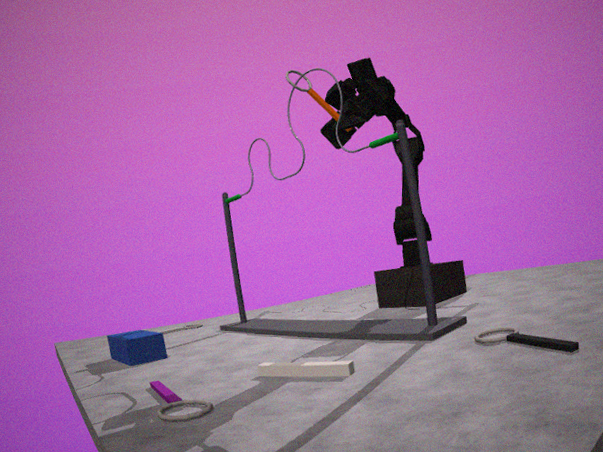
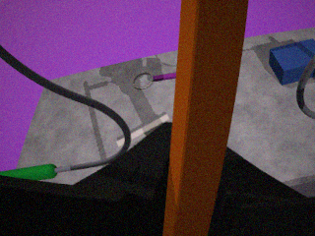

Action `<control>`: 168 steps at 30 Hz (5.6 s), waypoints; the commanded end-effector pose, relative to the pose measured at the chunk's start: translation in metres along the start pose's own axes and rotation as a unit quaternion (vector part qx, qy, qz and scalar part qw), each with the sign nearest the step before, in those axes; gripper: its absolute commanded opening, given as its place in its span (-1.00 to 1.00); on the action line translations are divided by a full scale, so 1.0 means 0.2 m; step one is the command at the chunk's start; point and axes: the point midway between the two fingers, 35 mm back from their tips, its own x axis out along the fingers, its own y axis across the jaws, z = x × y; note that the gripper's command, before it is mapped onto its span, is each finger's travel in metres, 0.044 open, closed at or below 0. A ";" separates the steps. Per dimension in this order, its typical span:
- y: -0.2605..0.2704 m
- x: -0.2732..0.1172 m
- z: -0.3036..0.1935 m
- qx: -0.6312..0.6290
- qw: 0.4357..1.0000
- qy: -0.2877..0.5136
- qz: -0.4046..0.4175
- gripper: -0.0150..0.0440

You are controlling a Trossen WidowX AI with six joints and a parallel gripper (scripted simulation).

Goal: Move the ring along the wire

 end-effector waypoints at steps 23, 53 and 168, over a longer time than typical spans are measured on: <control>-0.06 0.00 0.02 -0.146 0.986 -0.022 -0.081 -1.00; -0.12 -0.01 0.05 -0.302 0.937 -0.043 -0.168 -1.00; -0.17 -0.11 0.24 -0.744 0.516 -0.097 -0.413 -1.00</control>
